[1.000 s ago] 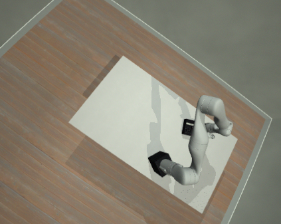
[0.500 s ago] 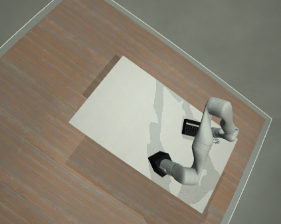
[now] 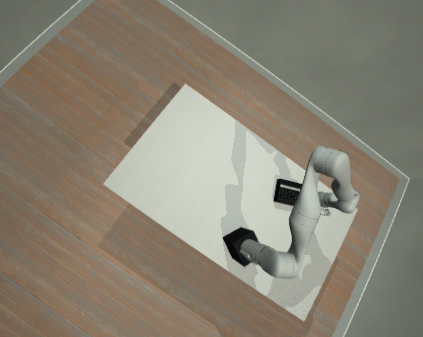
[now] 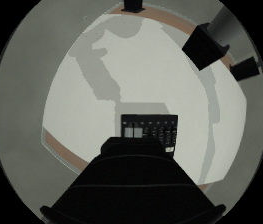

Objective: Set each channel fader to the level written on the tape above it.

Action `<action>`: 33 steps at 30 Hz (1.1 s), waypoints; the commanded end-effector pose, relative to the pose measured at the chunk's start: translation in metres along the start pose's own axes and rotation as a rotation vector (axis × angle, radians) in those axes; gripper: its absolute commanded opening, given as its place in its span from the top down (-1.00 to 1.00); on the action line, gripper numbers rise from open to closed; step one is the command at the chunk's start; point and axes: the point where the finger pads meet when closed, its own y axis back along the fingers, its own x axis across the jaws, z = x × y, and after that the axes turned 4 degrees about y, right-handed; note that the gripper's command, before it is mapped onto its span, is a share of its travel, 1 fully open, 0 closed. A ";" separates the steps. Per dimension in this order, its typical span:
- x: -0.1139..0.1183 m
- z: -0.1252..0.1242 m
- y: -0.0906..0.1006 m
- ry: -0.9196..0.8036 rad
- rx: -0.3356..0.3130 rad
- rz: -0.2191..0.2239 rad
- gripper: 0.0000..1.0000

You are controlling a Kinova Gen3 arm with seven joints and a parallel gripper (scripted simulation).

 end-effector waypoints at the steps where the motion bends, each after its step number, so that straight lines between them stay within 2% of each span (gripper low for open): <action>1: 0.002 0.002 0.000 0.016 -0.002 0.009 1.00; 33: 0.002 0.002 -0.006 0.016 -0.002 0.009 1.00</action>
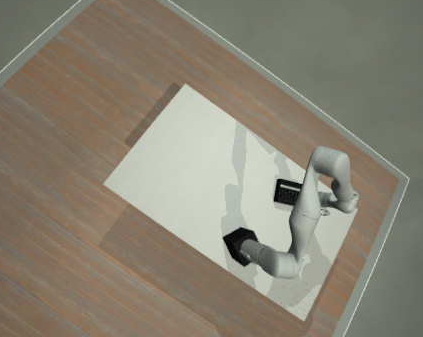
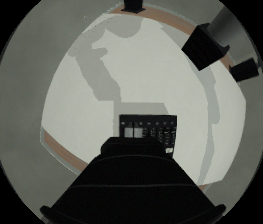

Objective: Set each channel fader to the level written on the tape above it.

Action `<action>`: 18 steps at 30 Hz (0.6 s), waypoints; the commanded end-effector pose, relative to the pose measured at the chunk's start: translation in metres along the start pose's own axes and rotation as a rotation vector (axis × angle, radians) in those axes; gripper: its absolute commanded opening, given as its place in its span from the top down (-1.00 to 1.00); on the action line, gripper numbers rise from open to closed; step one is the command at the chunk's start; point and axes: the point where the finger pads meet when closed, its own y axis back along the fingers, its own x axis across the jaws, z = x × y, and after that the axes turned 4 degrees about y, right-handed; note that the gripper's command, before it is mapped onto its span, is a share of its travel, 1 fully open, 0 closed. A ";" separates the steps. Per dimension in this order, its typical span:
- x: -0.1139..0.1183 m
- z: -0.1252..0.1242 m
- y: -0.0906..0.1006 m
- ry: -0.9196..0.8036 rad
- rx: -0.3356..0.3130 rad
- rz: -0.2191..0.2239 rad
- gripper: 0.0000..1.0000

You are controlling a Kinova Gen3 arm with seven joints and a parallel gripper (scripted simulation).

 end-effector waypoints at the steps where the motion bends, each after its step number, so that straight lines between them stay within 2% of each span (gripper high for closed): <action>1: -0.002 0.002 -0.003 0.010 -0.003 -0.001 1.00; 18: -0.002 0.002 -0.014 0.010 -0.003 -0.001 1.00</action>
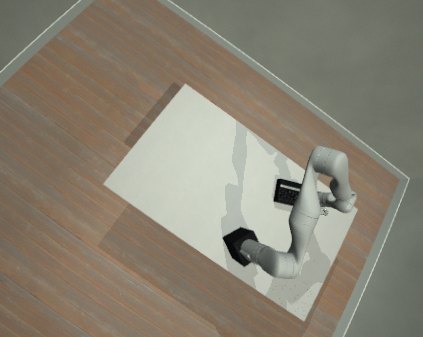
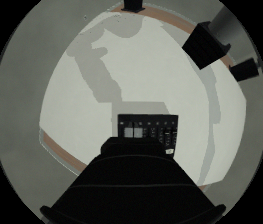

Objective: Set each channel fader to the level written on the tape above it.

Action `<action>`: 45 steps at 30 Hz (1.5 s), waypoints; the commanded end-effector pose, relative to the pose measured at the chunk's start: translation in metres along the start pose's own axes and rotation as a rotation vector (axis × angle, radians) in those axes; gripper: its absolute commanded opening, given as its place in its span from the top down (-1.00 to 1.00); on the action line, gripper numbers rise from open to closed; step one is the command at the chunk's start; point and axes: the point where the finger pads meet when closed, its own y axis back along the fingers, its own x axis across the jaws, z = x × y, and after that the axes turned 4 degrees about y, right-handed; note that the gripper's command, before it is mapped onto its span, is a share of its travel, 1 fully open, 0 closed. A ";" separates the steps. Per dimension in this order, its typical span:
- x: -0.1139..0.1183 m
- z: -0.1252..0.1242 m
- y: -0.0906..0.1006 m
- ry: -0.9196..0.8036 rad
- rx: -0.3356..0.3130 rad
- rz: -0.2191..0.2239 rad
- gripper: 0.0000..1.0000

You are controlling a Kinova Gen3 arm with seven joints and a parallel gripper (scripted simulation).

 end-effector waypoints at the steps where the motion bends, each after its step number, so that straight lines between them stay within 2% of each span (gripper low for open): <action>1: -0.004 0.001 -0.004 0.010 0.000 -0.007 1.00; 45: -0.004 0.001 -0.010 0.010 0.000 -0.007 1.00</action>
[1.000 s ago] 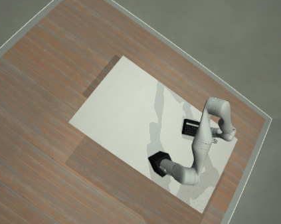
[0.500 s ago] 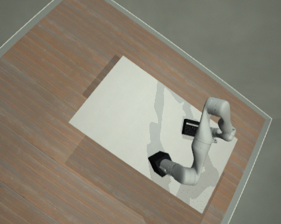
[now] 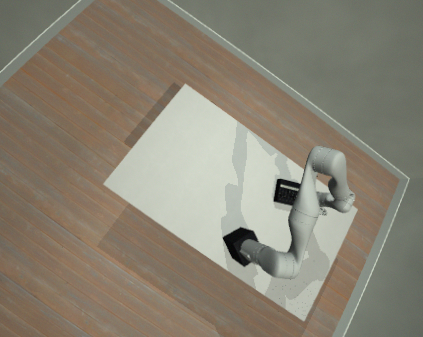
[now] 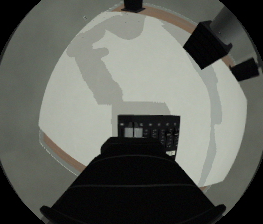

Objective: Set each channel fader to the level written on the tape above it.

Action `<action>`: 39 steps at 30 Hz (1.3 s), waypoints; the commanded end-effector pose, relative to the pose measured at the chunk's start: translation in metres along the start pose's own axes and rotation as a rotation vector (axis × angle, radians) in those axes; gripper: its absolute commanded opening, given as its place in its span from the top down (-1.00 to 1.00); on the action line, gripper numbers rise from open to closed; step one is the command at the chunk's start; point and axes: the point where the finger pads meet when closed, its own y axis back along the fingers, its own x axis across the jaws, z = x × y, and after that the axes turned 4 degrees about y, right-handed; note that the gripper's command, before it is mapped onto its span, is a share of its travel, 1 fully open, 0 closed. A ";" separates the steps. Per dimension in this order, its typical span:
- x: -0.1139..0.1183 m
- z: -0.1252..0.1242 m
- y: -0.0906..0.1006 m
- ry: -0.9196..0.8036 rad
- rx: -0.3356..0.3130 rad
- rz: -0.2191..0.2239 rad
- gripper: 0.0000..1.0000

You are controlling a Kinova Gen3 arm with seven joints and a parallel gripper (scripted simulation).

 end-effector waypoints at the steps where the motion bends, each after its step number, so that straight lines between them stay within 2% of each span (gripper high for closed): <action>1: -0.002 0.002 -0.001 0.010 -0.004 -0.004 1.00; 39: -0.005 0.005 -0.001 0.010 -0.004 -0.004 1.00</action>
